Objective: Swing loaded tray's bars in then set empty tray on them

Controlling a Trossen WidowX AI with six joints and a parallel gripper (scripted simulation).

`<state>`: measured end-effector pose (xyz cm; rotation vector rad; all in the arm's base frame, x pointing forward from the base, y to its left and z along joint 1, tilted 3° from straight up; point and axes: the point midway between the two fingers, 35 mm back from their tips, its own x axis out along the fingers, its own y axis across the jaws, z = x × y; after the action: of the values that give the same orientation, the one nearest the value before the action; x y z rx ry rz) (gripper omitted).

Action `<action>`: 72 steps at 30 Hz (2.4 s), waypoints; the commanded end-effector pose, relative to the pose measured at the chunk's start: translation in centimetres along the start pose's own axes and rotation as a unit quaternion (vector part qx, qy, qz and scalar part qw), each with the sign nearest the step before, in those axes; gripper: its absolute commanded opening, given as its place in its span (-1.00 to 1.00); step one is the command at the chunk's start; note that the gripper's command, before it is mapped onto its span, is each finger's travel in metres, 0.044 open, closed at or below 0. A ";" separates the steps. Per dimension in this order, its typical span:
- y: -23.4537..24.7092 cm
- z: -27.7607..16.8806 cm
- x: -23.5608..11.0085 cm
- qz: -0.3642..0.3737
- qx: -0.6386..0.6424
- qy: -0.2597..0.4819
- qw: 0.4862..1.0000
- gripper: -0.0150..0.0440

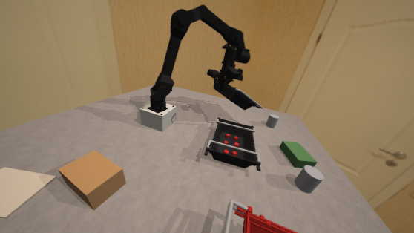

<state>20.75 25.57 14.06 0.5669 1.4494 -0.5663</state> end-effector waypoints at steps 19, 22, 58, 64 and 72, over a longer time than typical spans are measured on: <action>-0.7 8.4 -0.7 0.013 0.110 0.000 0.994 -0.49; -1.0 9.5 -0.7 0.013 0.126 0.000 0.992 -0.49; -7.2 21.6 -0.9 0.014 0.303 -0.008 0.953 -0.49; -7.3 21.7 -0.9 0.014 0.304 -0.008 0.953 -0.49; -7.3 21.7 -0.9 0.014 0.304 -0.008 0.953 -0.49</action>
<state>32.05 5.68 15.26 1.0490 1.2445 -1.0209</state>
